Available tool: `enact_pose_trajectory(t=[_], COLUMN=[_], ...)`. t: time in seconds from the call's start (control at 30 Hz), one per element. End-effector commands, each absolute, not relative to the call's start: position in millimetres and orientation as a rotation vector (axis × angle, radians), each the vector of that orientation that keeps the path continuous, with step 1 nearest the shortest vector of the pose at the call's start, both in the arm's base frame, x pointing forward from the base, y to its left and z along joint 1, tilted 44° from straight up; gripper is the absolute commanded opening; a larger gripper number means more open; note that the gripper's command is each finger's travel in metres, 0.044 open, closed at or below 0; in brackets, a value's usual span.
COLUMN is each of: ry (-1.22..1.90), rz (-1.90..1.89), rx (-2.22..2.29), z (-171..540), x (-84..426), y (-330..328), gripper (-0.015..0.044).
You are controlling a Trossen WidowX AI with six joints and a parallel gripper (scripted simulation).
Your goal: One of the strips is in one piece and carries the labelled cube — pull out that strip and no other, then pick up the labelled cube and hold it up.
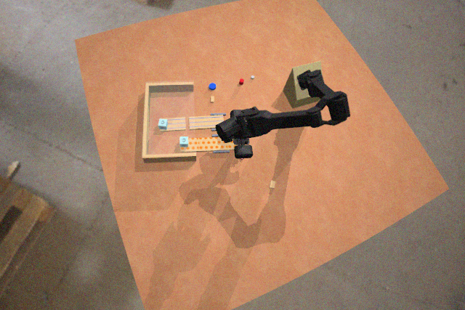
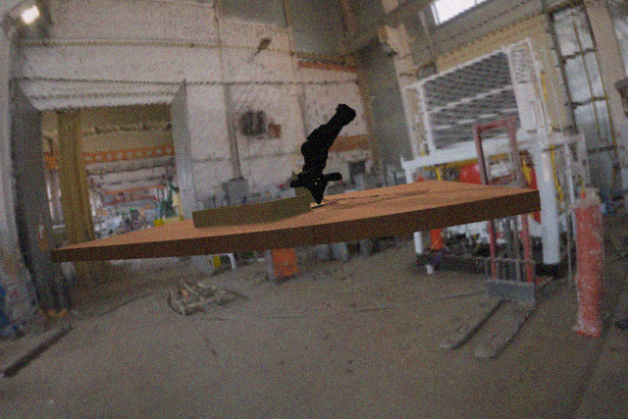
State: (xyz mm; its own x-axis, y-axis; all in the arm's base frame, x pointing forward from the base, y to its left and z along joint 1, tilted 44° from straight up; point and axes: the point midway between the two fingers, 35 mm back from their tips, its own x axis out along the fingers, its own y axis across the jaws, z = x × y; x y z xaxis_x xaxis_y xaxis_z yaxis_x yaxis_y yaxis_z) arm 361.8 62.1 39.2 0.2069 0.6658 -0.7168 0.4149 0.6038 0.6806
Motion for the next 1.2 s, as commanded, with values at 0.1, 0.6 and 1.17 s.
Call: enact_pose_trajectory(t=[0.1,0.6,1.17], ry=[1.448,1.449,1.450], rz=[0.222,0.222,0.222], rx=[0.991,0.991,0.992], z=[36.3,40.0,44.1], x=[345.1,325.1,303.6], y=[73.4,82.9,93.2], gripper=[0.0000,0.0000,0.0000])
